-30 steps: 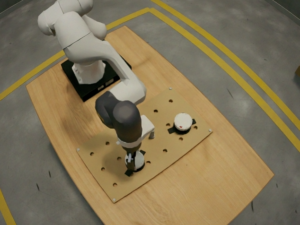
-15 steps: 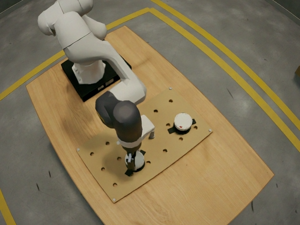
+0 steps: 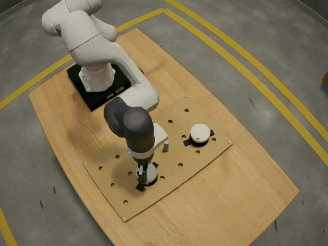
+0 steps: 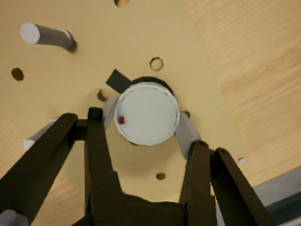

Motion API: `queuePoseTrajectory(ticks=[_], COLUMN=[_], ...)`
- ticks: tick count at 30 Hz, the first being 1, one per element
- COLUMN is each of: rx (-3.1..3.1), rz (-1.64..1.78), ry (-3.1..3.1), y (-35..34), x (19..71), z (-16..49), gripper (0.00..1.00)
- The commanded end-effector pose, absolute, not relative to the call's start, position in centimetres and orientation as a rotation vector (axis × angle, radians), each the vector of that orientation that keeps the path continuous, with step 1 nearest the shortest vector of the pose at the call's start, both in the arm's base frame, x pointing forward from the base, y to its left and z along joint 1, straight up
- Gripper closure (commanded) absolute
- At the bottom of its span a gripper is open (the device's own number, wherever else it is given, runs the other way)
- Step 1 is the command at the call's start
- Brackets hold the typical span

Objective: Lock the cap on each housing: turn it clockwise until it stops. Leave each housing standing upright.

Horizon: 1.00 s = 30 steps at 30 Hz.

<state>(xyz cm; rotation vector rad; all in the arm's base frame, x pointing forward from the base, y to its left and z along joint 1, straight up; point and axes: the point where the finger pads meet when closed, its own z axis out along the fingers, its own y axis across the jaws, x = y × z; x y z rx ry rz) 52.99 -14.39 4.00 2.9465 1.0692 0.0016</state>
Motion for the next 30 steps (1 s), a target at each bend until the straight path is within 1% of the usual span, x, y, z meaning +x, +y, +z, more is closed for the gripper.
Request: queuePoseTrajectory(ticks=[1, 30], rx=[2.952, 2.952], rz=[0.000, 0.000], ry=[1.075, 1.074], y=[-14.21, -14.07], x=[52.42, 51.94], z=[3.82, 3.82], gripper=[0.90, 0.90])
